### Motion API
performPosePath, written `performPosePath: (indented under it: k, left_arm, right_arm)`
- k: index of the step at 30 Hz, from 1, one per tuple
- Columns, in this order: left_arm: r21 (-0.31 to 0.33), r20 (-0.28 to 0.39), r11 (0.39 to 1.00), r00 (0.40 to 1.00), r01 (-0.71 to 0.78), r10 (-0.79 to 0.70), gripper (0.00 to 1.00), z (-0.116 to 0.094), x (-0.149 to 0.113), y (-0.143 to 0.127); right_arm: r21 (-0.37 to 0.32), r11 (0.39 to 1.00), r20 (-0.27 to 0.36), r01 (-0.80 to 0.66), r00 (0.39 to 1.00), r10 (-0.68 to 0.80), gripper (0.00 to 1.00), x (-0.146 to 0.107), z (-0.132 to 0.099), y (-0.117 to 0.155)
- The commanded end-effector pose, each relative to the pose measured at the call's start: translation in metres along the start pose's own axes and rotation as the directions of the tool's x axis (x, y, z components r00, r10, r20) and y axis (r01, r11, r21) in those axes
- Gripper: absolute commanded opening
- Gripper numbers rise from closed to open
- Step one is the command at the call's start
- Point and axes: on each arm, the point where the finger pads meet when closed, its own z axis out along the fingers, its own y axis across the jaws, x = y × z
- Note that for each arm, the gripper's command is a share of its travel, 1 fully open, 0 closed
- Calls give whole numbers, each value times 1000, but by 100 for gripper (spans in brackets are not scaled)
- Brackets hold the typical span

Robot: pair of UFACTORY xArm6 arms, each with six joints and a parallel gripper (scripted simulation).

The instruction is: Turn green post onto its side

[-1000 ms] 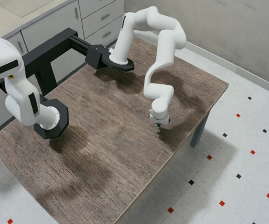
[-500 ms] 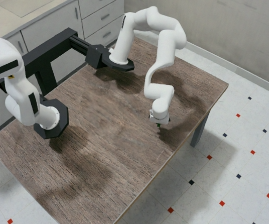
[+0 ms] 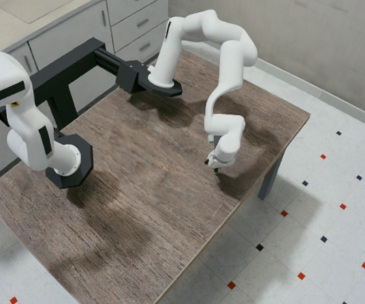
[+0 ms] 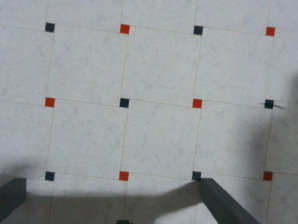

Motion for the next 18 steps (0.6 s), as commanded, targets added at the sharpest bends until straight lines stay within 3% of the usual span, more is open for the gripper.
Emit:
performPosePath:
  k: [1,8,18]
  left_arm:
    - [25,6,998,998,65,-65,15,-2,-1,1]
    - [140,-21,925,935,353,-354,15,-2,0,4]
    - [140,-12,923,933,358,-359,15,-2,0,7]
  right_arm:
    - [0,1000,-5,0,1000,0,100,1,-2,0]
    - [0,1000,-5,0,1000,0,100,1,-2,0]
    - [0,1000,-5,0,1000,0,100,1,-2,0]
